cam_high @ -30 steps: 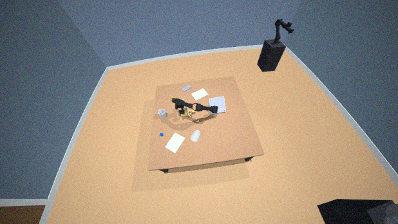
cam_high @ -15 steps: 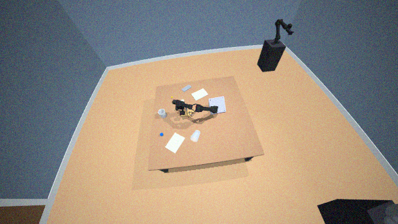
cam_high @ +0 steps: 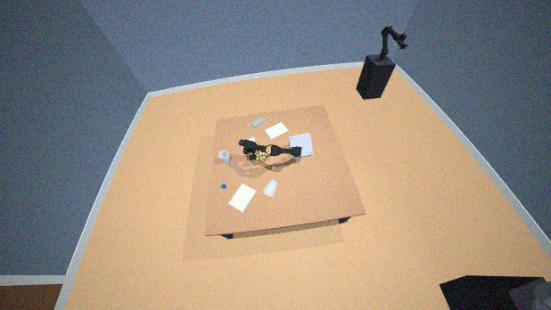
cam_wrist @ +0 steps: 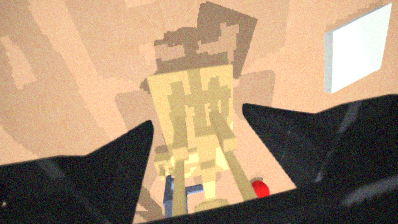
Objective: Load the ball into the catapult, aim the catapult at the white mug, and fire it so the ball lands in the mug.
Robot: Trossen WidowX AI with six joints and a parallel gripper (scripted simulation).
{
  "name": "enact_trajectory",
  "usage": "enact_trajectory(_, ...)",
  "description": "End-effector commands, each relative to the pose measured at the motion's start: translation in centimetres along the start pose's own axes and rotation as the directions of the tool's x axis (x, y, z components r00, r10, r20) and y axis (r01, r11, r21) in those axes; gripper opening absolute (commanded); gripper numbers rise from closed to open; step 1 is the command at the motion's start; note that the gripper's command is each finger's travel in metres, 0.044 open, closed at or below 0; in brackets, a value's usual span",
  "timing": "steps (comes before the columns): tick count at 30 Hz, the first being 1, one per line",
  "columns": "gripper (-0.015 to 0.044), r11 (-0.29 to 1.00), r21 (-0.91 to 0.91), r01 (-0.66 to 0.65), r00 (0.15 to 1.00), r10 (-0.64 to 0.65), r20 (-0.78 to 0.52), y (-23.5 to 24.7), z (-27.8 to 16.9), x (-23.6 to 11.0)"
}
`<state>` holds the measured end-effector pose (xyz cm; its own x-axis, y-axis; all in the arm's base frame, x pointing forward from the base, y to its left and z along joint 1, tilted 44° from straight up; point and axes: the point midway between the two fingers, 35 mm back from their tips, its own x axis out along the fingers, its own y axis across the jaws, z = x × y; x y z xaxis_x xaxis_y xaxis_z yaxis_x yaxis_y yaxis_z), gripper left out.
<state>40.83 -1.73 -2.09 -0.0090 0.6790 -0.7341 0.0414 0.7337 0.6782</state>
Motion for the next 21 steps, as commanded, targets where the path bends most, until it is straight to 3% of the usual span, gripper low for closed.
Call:
enact_trajectory(1, 0.0361, 1.000, 0.000, 0.000, 1.000, 0.000, 0.000, 0.0, 0.0, 0.0)
enact_trajectory(9, 0.0151, 1.000, 0.000, 0.000, 1.000, 0.000, 0.000, 0.0, 0.0, 0.0)
enact_trajectory(16, 0.0085, 1.000, 0.000, 0.000, 1.000, 0.000, 0.000, 0.0, 0.0, -0.2)
enact_trajectory(19, 0.0006, 1.000, 0.001, 0.001, 1.000, -0.001, 0.001, -0.1, 0.1, -3.2)
enact_trajectory(21, 0.0000, 1.000, 0.001, 0.001, 1.000, -0.001, 0.001, -0.1, 0.0, -4.8)
